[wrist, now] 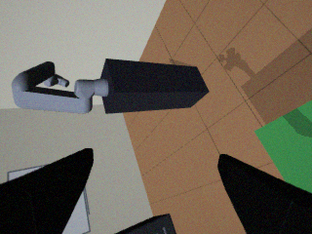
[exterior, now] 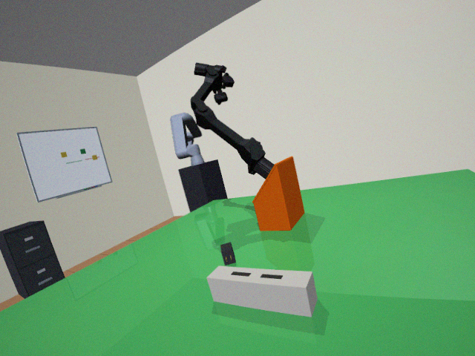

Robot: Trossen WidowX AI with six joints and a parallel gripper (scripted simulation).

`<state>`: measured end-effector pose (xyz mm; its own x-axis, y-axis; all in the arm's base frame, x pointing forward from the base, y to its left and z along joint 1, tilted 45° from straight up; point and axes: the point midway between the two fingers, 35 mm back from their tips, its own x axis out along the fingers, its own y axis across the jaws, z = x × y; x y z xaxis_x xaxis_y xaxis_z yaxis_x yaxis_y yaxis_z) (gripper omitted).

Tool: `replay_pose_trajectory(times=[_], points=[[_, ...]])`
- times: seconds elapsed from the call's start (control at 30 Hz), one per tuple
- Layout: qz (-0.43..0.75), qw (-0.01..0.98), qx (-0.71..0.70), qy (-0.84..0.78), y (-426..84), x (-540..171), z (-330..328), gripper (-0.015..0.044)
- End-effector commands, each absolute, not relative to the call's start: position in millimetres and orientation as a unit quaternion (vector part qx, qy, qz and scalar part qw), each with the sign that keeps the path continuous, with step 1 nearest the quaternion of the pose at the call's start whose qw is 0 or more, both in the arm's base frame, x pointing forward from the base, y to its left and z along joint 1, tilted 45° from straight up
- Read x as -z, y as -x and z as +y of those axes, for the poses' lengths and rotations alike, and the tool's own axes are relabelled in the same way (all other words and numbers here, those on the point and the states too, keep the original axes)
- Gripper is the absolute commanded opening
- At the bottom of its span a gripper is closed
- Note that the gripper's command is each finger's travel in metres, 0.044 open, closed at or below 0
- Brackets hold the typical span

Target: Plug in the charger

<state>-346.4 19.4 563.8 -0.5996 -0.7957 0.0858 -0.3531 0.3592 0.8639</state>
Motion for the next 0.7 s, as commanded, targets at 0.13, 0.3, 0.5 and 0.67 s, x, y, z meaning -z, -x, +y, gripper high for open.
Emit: replay_pose_trajectory(times=[0.13,0.3,0.5,0.67], points=[[-0.794,0.247,0.445,-0.331,354,-559,40,0.0440],[-0.806,0.231,0.466,-0.281,362,-550,70,0.0440],[-0.830,0.202,0.460,-0.243,362,-544,102,0.0440],[-0.840,0.183,0.467,-0.208,363,-537,127,0.0440]])
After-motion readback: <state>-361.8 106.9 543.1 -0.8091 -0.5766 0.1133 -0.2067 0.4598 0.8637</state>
